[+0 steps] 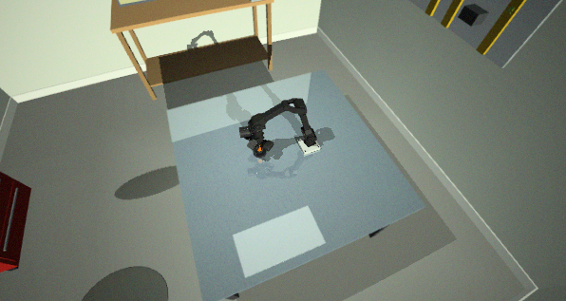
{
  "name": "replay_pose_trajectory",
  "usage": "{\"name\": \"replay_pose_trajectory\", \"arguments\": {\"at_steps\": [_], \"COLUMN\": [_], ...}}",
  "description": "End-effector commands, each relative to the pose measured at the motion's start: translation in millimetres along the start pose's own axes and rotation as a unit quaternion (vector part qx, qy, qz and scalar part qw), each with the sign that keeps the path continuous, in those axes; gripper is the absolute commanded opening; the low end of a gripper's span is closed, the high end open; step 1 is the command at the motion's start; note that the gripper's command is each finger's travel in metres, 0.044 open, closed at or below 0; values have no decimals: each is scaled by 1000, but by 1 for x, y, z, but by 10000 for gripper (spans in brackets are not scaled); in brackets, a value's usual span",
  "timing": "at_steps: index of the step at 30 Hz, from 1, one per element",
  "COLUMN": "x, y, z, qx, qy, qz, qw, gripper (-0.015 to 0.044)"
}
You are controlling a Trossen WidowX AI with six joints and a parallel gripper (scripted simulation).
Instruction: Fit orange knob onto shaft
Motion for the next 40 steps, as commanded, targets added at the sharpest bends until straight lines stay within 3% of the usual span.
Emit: {"name": "replay_pose_trajectory", "arguments": {"at_steps": [1, 16, 26, 34, 40], "x": [0, 0, 0, 0, -3], "y": [0, 0, 3, 93, 96], "z": [0, 0, 0, 0, -3], "qx": [0, 0, 0, 0, 1], "qy": [-1, -1, -1, 0, 0], "qz": [0, 0, 0, -1, -1], "qw": [1000, 1000, 1000, 1000, 1000], "gripper": [53, 440, 440, 440, 440]}}
Point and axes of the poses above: the point midway between the two fingers, 35 mm back from their tips, its own y axis back along the fingers, its own z axis across the jaws, x = y × z, the point moved 1 cm from there along y, back along the fingers, and after that the axes turned 1 degree about y, right-handed, at the moved point
